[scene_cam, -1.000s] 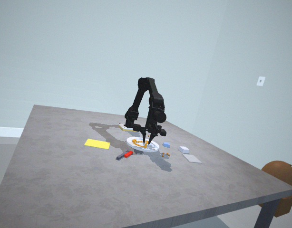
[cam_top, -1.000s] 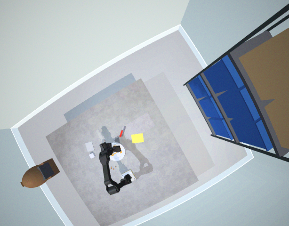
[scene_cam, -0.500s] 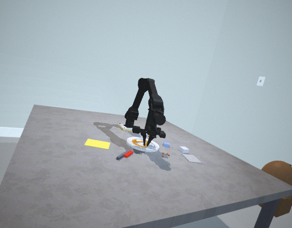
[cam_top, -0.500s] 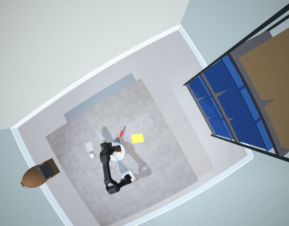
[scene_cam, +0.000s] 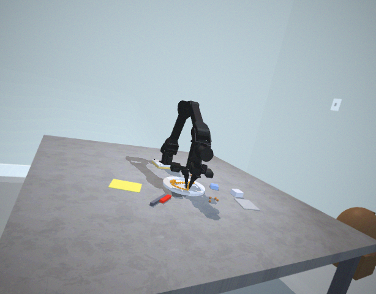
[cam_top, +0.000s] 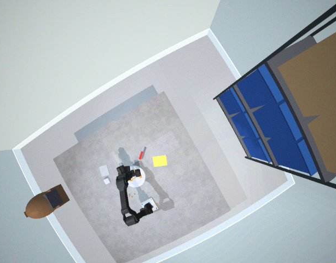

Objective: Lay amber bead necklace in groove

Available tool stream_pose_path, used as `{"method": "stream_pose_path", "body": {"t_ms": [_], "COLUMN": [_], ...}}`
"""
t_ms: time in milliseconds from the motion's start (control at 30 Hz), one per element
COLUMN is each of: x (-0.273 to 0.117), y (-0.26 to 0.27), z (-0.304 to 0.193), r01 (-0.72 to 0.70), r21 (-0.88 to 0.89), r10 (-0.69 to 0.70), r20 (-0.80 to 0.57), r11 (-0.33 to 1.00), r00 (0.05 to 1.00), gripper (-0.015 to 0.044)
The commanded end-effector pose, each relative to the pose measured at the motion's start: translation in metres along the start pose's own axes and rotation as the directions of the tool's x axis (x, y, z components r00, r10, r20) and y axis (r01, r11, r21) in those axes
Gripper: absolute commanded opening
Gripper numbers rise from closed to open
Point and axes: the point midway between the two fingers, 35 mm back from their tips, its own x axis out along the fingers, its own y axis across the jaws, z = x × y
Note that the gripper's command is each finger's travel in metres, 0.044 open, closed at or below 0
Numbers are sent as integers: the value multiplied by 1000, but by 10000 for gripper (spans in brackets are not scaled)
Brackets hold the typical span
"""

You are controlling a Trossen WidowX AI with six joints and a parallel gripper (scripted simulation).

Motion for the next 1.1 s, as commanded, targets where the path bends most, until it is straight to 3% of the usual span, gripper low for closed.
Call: {"method": "stream_pose_path", "body": {"t_ms": [0,1067], "x": [-1,-6], "y": [0,4], "z": [0,3], "r01": [0,1], "r21": [0,-4], "r10": [0,-1], "r20": [1,1], "r11": [1000,1000], "r00": [1000,1000], "gripper": [0,0]}}
